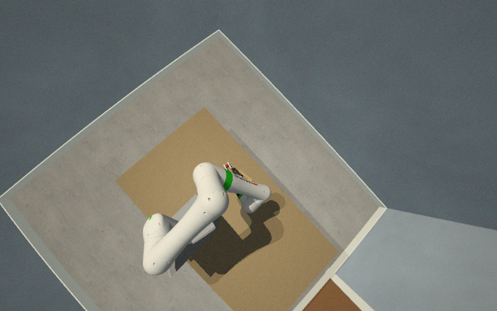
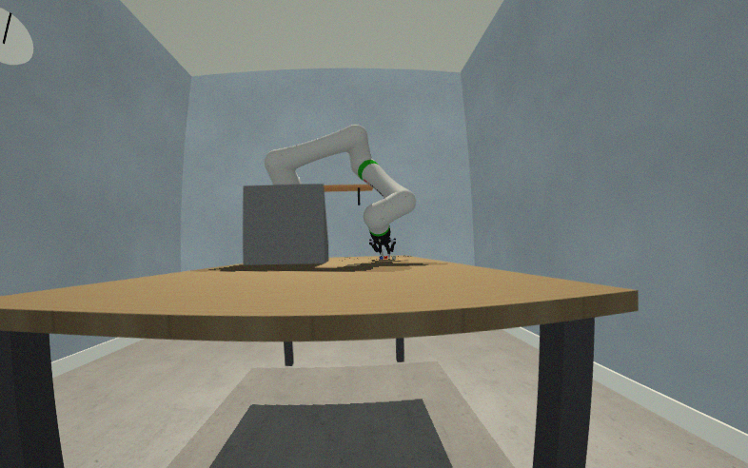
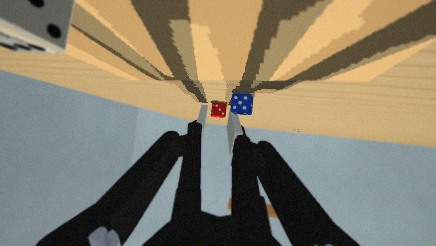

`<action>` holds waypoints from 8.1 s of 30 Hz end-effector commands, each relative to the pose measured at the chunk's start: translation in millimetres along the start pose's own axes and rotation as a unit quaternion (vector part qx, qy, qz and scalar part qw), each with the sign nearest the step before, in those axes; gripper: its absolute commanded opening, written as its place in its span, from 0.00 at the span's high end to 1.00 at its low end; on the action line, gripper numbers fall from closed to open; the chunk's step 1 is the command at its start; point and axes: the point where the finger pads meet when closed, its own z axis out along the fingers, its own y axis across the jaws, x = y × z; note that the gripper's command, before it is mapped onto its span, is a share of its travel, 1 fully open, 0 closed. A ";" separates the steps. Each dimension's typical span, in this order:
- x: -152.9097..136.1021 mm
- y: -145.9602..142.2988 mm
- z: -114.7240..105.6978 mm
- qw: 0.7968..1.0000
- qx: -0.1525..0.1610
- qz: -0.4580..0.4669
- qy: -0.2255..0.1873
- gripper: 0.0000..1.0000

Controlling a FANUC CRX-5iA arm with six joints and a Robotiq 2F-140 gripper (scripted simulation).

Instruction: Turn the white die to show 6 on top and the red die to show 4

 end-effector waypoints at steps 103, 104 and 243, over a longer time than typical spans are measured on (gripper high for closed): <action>-58.4 0.0 -74.9 0.999 0.001 -0.001 0.046 0.81; -60.7 0.2 -74.2 0.998 0.003 -0.002 0.068 0.81; -44.0 -1.0 1.0 0.856 0.030 0.049 0.514 0.81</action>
